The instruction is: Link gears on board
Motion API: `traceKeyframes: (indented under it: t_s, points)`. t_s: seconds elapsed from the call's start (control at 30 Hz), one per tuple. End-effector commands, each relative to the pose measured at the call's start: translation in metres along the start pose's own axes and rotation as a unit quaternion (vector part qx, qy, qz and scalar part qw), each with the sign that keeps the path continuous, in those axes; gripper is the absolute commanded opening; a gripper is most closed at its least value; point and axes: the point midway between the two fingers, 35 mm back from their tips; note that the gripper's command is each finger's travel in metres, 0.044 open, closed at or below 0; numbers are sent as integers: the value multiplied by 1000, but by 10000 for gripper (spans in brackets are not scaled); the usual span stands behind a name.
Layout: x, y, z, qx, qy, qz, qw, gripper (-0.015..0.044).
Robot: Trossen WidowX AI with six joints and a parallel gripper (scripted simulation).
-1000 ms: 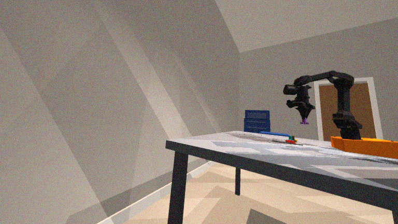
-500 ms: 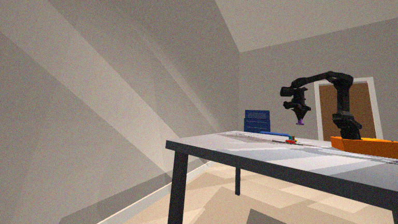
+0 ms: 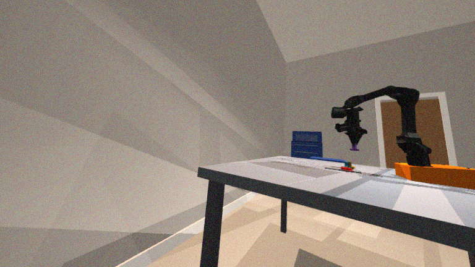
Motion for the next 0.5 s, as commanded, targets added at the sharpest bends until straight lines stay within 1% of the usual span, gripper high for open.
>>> traceKeyframes:
  t_s: [0.0, 0.47]
  points:
    - [6, -5, -4, -2, 4, 5, 1000, 0]
    - [16, -27, -18, 7, 0, 5, 1000, 0]
Point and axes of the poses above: the point midway between the two fingers, 35 mm back from their tips, its own x axis out along the fingers, its own z axis across the jaws, y = z × x, and after that the axes turned 2 degrees about x, right-handed
